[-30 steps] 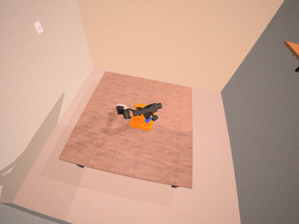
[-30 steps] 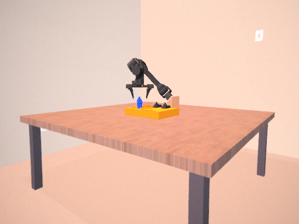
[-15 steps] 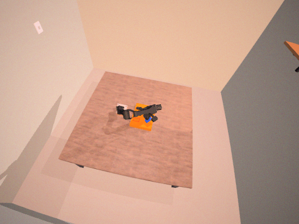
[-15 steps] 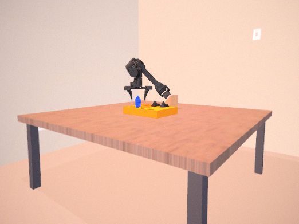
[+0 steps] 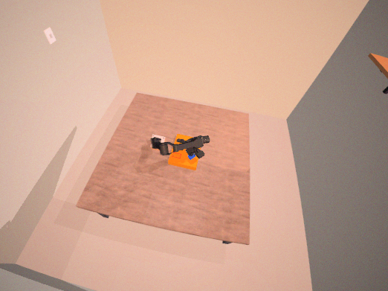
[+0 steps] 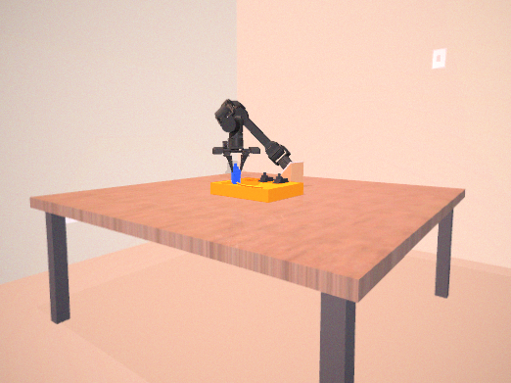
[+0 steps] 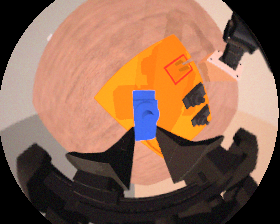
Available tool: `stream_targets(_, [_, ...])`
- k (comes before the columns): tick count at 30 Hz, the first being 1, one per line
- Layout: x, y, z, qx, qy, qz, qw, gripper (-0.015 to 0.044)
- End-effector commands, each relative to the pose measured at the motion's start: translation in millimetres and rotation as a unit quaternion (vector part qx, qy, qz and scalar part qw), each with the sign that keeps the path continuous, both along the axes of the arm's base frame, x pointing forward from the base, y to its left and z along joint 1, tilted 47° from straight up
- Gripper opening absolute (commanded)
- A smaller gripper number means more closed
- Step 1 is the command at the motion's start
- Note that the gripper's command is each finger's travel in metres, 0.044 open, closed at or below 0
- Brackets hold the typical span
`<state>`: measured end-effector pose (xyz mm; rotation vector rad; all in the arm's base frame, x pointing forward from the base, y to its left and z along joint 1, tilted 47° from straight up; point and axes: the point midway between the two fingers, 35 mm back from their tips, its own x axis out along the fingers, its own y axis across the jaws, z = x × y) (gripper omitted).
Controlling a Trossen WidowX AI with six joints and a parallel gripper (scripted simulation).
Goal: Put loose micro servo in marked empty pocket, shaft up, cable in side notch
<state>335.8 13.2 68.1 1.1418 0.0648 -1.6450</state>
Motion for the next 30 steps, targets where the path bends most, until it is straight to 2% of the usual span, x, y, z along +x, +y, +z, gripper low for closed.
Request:
stream_targets(1, [0.2, 0.3, 0.8, -0.001, 0.001, 0.003, 1.0, 0.0039])
stream_targets(3, [0.1, 3.3, 3.5, -0.001, 0.001, 0.003, 1.0, 0.0])
stream_targets(10, [-7.0, 18.8, 22.8, -0.001, 0.002, 0.003, 1.0, 0.0])
stream_targets(30, [-13.6, 16.2, 25.4, -0.001, 0.002, 0.003, 1.0, 0.0])
